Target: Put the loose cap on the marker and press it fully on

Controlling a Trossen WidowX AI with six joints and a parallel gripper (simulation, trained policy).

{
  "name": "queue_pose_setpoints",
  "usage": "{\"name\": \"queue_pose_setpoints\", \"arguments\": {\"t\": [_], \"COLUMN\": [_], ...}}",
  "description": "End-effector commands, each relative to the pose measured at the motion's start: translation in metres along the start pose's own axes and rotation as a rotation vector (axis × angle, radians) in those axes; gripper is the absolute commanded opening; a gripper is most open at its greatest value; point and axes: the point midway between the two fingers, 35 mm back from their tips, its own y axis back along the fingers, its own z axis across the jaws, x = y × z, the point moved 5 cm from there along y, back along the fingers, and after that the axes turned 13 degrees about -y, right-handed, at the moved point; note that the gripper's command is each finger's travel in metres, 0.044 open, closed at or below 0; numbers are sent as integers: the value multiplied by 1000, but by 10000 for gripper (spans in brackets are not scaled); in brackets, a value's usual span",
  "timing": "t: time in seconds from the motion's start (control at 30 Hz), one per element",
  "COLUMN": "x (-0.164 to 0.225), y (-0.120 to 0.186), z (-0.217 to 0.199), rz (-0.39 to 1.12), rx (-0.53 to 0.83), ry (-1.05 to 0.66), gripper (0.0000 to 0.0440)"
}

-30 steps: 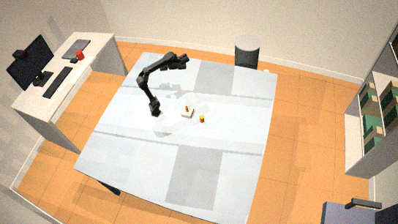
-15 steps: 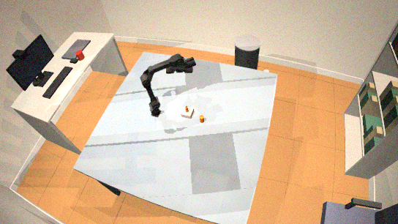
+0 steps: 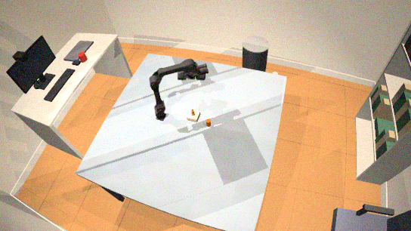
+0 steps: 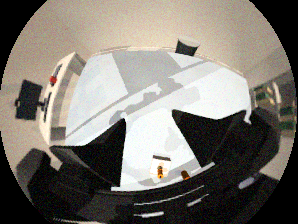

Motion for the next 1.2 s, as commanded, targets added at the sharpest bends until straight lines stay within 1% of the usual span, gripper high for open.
{"name": "queue_pose_setpoints", "arguments": {"t": [0.0,0.6,1.17], "x": [8,52,102], "y": [5,27,52], "z": [-14,-63,-96], "rz": [14,84,174], "rx": [23,117,190], "ry": [-6,-59,-103], "gripper": [324,321,318]}}
